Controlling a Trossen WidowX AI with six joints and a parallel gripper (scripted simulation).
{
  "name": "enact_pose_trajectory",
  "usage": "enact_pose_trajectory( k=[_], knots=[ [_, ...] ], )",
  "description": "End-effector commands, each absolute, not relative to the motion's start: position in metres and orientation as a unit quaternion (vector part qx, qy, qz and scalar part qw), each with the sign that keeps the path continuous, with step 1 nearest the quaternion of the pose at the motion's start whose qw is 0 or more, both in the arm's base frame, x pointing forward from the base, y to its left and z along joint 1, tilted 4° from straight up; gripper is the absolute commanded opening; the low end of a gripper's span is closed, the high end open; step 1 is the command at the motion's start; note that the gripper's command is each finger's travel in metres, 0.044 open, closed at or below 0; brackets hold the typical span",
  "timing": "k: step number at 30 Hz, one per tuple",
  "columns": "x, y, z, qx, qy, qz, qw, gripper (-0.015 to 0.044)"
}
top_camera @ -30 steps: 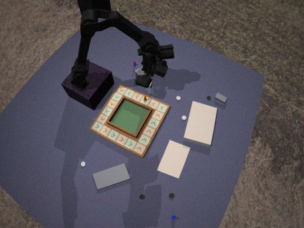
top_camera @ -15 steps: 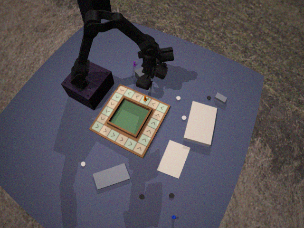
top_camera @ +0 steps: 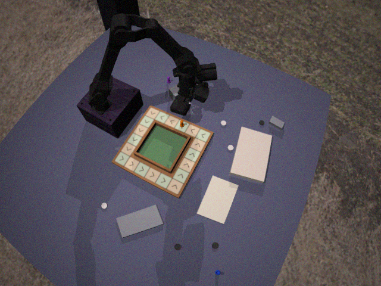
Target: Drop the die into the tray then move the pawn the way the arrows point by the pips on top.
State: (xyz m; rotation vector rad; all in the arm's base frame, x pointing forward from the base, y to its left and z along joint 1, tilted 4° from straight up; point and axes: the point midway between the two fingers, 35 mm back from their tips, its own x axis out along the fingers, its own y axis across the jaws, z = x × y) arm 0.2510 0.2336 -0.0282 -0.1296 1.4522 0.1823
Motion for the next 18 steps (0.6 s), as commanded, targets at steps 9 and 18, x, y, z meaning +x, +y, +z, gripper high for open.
enact_pose_trajectory(
  k=[9, 18],
  knots=[
    [0.249, 0.232, -0.033, -0.059, 0.667, 0.08, 0.738, 0.0058],
    [0.257, 0.236, -0.008, -0.054, 0.652, 0.091, 0.751, 0.0]
  ],
)
